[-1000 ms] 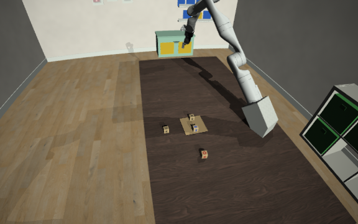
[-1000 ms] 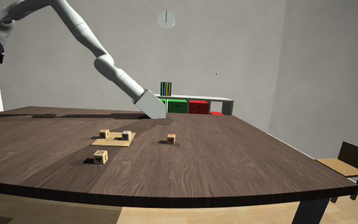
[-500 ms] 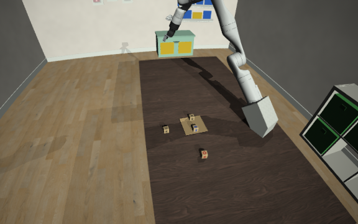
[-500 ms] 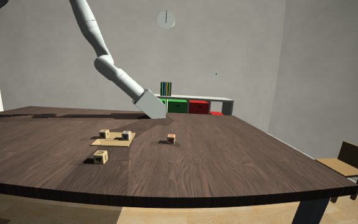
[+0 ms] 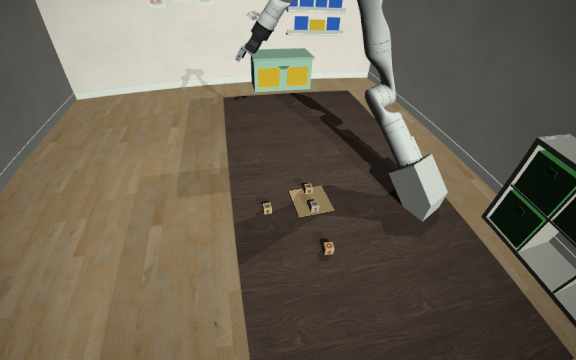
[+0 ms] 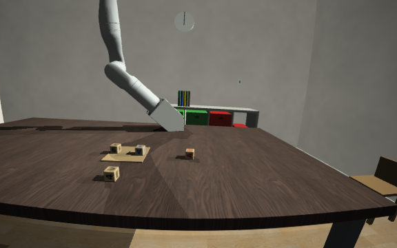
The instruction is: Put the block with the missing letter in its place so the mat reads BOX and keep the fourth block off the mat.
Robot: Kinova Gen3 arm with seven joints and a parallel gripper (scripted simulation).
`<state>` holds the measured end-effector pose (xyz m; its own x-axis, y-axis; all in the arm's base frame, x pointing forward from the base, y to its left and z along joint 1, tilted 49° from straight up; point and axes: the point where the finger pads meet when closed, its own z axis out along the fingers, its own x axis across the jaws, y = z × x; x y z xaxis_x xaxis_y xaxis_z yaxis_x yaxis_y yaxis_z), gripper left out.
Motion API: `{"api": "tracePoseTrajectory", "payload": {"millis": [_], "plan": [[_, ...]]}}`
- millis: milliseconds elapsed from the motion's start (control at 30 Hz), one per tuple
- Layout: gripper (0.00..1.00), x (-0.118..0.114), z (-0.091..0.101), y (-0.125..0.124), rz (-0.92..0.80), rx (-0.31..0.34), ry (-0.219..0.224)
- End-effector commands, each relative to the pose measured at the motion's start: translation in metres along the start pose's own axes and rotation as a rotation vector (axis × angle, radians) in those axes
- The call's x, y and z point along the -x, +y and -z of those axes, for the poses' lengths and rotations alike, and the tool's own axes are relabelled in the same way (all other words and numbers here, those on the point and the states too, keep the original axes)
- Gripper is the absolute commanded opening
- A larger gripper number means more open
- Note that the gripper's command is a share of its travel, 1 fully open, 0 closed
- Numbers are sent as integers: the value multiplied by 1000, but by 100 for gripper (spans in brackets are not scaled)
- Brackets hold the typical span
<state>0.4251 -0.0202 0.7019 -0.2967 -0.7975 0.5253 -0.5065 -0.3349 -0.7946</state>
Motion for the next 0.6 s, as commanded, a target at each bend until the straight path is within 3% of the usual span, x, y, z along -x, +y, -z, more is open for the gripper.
{"api": "tracePoseTrajectory", "payload": {"millis": [0,267,433,500,567], "plan": [[100,57,18,-10,42,-25,-22],[100,207,40,1,92,-27,-130],[100,301,51,32,129,-1,-189],[100,301,51,32,129,-1,-189],[100,354,55,58,152,23,-219]]}}
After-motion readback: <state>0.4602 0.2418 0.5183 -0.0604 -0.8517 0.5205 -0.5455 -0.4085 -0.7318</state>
